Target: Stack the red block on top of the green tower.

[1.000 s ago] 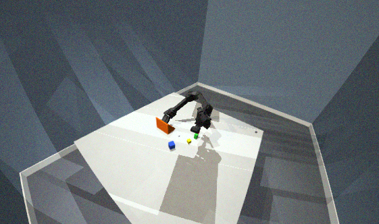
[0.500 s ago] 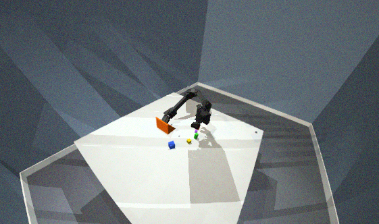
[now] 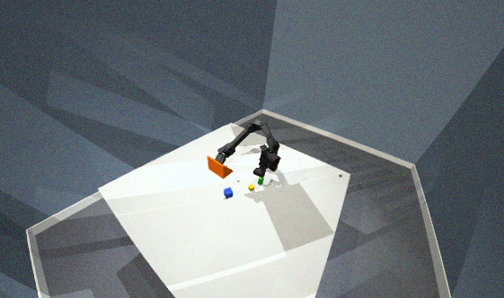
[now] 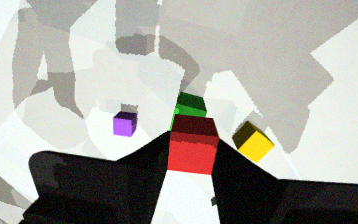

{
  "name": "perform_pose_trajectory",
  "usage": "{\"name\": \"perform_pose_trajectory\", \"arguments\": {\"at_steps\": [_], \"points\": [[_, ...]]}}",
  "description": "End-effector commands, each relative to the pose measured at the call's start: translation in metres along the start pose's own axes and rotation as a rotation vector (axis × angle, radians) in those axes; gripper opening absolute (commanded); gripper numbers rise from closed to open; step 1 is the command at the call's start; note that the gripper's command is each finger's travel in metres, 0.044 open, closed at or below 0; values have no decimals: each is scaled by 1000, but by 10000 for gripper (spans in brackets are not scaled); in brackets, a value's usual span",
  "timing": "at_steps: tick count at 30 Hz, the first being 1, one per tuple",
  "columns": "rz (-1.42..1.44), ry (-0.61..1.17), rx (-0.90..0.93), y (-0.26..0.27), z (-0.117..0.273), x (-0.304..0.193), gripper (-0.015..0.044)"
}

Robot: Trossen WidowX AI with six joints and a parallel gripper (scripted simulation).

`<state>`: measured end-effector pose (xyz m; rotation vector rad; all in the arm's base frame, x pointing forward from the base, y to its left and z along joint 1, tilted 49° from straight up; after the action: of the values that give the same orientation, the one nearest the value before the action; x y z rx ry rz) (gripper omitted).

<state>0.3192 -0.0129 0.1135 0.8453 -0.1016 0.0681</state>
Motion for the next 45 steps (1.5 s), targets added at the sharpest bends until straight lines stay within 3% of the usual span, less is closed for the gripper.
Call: {"name": "perform_pose_trajectory", "arguments": {"at_steps": [1, 30, 45], "points": [[-4, 3, 6, 1, -12, 0, 0], [-3, 2, 7, 2, -23, -1, 0], [0, 5, 3, 1, -25, -1, 394]]}}
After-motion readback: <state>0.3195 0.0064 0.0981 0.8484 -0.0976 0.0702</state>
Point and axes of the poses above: the point midway between the two fingers, 35 mm back from their tips, its own z axis back along the fingers, its own y axis across the jaws, x = y × z, the point moved 2 cm from there along z, back along the fingers, and after that the axes turned 2 degrees about -z, right-handed, at the moved point
